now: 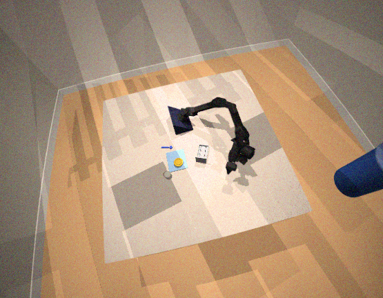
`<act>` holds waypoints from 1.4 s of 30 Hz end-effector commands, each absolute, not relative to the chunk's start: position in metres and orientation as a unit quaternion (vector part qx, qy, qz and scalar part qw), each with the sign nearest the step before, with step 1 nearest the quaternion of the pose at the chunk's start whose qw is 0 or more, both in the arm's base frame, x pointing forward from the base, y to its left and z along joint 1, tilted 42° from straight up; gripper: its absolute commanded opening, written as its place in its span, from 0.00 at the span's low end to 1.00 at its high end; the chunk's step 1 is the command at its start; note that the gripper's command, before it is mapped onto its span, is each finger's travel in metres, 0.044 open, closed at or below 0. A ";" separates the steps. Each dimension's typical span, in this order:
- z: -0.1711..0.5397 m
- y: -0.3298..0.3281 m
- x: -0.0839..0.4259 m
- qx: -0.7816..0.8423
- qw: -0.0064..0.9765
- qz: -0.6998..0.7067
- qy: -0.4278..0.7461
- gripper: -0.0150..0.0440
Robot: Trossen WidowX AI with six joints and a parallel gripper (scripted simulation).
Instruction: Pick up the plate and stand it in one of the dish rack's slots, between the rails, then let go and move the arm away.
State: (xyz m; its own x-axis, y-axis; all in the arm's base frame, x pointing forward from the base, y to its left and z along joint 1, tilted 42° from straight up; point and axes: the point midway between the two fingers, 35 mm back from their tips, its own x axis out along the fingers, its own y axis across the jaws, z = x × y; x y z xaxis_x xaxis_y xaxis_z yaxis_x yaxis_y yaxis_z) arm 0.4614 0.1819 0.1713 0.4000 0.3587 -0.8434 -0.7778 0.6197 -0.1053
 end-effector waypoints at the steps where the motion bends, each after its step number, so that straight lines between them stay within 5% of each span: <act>1: 0.149 0.140 0.464 -0.224 0.785 0.344 0.464 0.93; 24: 0.069 -0.056 0.408 0.037 0.713 0.305 0.630 0.93; 42: 0.047 -0.142 0.340 0.268 0.661 0.281 0.642 0.93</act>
